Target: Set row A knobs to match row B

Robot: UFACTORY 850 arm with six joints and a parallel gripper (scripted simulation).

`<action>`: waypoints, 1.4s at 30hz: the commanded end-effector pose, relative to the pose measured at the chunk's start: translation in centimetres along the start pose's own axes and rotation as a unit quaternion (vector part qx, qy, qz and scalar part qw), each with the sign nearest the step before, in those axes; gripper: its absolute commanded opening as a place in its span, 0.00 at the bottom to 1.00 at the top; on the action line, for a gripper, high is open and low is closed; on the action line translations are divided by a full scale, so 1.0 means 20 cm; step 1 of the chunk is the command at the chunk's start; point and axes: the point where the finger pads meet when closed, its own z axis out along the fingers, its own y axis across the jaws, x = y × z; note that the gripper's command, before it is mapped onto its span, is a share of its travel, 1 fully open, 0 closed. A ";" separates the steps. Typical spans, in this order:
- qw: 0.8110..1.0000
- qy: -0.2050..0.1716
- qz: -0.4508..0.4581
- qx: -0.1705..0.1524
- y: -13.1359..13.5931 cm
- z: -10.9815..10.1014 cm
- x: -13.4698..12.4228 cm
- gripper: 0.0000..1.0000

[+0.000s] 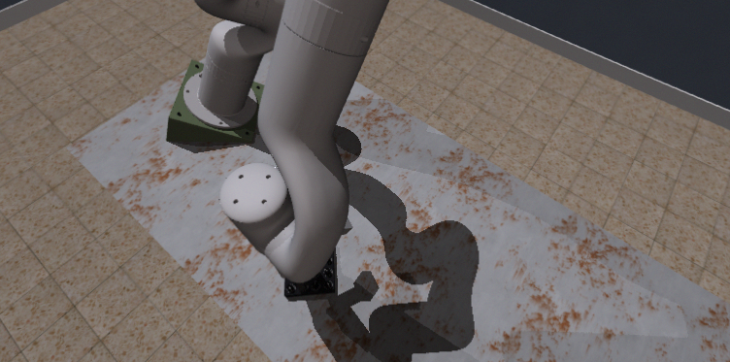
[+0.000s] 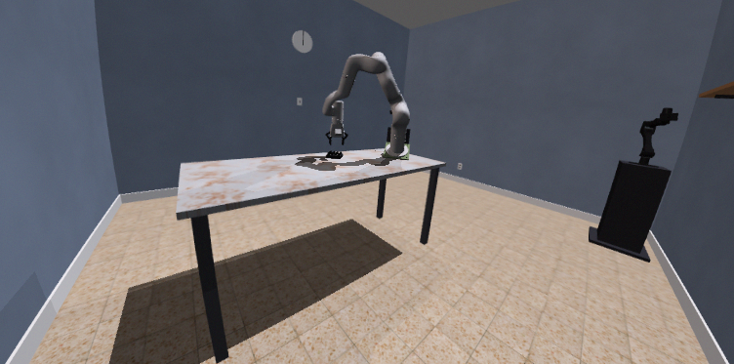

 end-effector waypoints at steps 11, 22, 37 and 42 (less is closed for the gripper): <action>0.973 0.002 -0.232 -0.009 0.03 -0.02 -0.05 1.00; 0.926 0.000 -0.379 -0.009 0.05 -0.03 -0.09 1.00; 0.892 0.000 -0.453 -0.009 0.06 -0.04 -0.10 1.00; 0.892 0.000 -0.453 -0.009 0.06 -0.04 -0.10 0.19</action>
